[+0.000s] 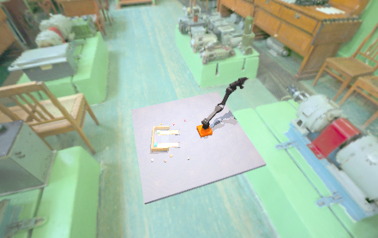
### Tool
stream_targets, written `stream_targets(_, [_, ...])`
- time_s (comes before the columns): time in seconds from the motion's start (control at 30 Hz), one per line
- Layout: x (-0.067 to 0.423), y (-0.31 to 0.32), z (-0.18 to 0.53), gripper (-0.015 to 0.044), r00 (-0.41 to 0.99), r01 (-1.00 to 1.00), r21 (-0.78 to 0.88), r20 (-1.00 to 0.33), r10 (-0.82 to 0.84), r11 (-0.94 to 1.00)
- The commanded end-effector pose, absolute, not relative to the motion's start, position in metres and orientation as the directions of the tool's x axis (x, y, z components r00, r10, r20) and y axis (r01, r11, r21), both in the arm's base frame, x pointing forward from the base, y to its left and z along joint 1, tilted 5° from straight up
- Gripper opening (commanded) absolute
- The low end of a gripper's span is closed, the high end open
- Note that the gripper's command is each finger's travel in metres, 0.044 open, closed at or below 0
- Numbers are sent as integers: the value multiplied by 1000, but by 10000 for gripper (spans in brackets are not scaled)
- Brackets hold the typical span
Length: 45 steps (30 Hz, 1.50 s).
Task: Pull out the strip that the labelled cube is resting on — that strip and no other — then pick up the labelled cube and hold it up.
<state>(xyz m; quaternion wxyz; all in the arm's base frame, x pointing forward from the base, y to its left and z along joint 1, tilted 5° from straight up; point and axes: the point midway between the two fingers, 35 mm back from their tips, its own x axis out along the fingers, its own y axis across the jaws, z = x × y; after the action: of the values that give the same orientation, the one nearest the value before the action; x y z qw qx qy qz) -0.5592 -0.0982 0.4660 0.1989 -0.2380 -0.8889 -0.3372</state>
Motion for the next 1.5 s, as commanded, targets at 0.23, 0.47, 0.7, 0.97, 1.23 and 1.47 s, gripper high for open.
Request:
stream_targets(0.23, [-523, -71, 505, 400, -730, 649, 424, 582, 359, 632])
stream_targets(0.47, [-442, -28, 580, 400, -550, 712, 160, 732, 401, 684])
stream_targets(0.7, [-338, 10, 638, 400, -313, 691, -111, 845, 434, 715])
stream_targets(0.97, [-206, 41, 673, 400, -7, 571, -360, 896, 443, 738])
stream_targets(1.23, [-68, 56, 671, 400, 311, 384, -512, 855, 415, 768])
stream_targets(1.47, [50, 54, 638, 400, 574, 203, -552, 736, 358, 809])
